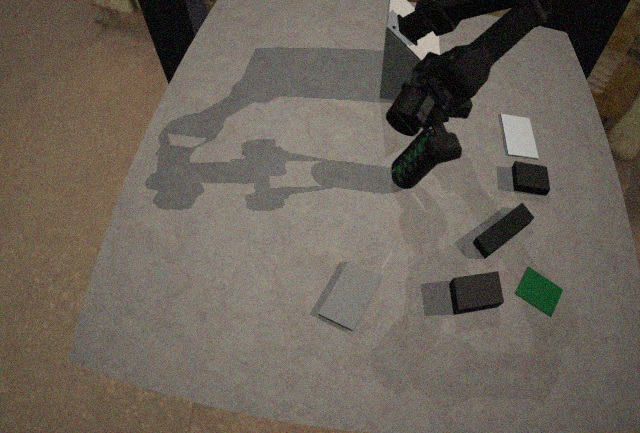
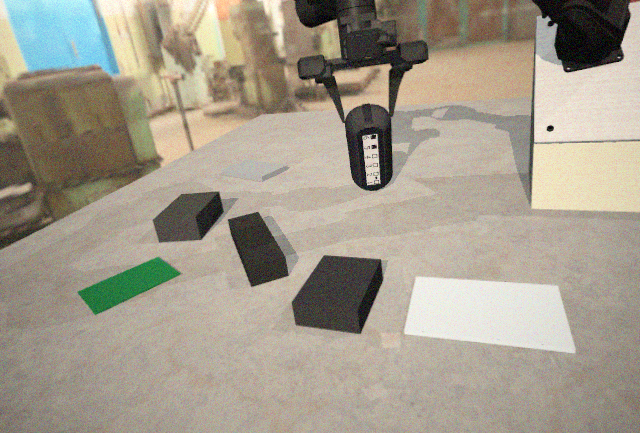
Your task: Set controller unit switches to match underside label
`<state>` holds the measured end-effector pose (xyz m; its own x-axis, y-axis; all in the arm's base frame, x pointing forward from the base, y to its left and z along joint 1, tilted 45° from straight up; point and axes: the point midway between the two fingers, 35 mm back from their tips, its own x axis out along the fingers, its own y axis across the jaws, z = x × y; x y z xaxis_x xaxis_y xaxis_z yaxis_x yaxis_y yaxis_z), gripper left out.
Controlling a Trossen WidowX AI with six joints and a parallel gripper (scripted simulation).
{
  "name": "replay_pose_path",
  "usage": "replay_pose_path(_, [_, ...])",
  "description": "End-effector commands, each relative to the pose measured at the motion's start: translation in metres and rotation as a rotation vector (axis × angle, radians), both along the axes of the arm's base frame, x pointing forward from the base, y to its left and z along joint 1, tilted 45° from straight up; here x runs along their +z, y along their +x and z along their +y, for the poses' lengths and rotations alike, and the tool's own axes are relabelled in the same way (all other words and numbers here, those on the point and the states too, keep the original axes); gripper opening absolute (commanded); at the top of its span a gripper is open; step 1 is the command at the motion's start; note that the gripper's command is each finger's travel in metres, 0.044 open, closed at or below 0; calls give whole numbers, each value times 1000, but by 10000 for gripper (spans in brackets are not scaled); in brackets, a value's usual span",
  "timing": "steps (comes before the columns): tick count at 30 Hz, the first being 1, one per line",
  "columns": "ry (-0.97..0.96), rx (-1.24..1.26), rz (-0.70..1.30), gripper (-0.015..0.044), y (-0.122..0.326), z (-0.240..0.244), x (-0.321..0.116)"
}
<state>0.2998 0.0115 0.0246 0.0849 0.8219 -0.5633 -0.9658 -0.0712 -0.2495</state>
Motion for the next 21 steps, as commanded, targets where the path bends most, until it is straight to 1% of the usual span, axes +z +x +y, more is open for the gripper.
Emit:
replay_pose_path(1, [6,3,-7,335,3,-5,-4])
replay_pose_path(21, [46,14,-4,335,7,-19,-14])
